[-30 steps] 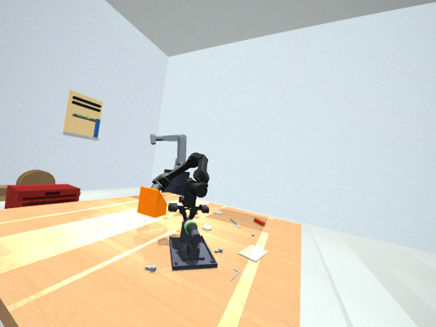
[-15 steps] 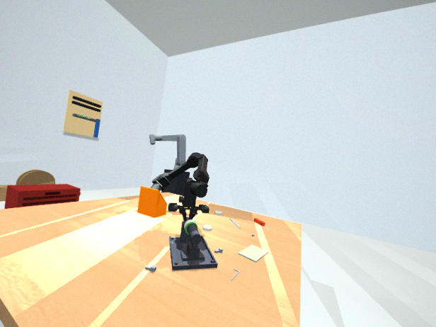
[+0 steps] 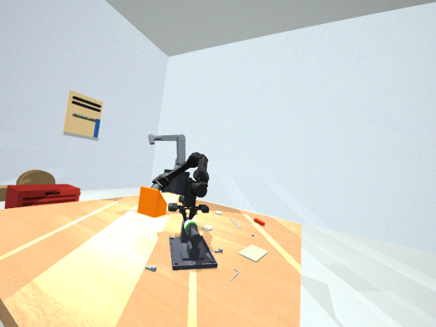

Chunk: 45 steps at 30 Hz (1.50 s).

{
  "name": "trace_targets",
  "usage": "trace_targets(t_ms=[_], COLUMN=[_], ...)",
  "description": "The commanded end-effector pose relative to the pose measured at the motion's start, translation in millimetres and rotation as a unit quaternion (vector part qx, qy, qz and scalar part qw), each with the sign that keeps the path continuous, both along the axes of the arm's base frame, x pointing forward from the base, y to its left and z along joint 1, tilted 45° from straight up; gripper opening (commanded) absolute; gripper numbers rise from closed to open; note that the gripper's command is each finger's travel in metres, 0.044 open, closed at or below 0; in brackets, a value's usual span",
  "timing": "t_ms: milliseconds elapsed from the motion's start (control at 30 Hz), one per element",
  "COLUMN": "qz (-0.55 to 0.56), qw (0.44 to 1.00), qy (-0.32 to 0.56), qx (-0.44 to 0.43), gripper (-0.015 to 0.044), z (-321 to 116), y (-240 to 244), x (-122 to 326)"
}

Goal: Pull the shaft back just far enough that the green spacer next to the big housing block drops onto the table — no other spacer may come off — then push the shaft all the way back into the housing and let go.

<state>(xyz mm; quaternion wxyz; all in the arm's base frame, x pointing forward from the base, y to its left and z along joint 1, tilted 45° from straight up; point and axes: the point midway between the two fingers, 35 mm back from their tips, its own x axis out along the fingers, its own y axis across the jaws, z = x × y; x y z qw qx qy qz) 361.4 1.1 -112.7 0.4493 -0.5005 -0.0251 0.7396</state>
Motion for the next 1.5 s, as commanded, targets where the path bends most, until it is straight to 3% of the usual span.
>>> trace_targets(t_ms=[0,1467], qz=[-0.001,-0.001], qw=[1.000,1.000], qy=[0.001,0.001], qx=[0.002,0.002], gripper=[0.0000,0.0000], z=[0.8,3.1], y=[0.9,2.9], x=[-0.8,-4.5])
